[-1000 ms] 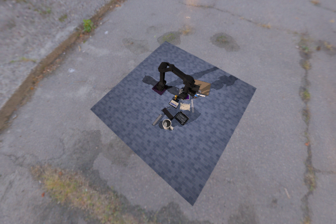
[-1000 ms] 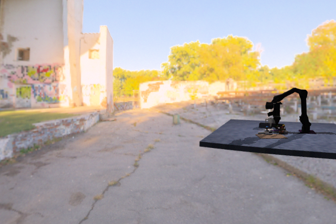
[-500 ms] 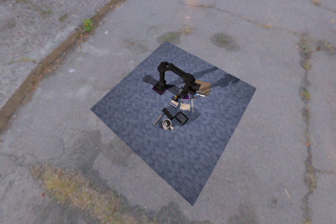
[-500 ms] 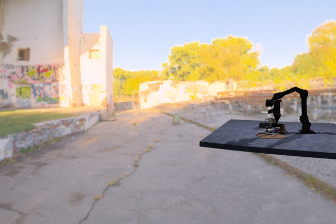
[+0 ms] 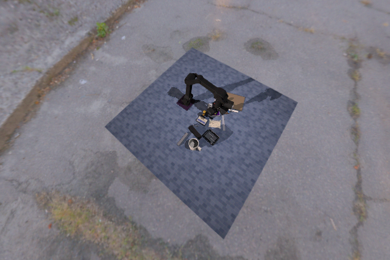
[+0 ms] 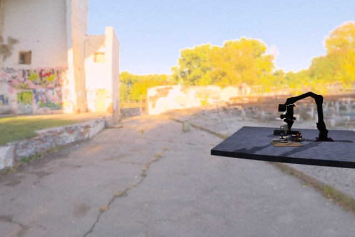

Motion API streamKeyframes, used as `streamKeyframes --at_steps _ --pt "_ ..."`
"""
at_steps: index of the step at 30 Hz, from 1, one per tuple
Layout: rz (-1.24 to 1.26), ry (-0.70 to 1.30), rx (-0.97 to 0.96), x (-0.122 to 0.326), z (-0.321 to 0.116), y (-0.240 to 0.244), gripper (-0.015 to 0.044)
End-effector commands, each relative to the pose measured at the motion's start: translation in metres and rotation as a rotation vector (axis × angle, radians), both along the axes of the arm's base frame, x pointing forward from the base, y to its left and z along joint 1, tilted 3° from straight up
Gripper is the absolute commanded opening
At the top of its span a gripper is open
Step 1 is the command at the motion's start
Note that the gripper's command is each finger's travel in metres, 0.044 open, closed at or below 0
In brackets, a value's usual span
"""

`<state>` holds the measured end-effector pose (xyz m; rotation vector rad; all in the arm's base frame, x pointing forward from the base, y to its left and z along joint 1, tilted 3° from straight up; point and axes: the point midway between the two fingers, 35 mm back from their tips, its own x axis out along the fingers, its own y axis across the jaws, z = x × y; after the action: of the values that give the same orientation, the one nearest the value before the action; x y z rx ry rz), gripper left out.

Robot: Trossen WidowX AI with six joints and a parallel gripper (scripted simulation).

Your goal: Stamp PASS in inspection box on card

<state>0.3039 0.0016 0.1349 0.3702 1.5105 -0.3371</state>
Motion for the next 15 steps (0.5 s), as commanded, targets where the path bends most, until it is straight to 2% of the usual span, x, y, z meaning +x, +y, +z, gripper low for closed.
streamKeyframes --at_steps 1,15 --pt "-0.117 0.002 0.007 0.007 0.001 -0.009 0.0000" --pt "-0.599 0.021 0.026 0.028 0.000 -0.052 0.0000"
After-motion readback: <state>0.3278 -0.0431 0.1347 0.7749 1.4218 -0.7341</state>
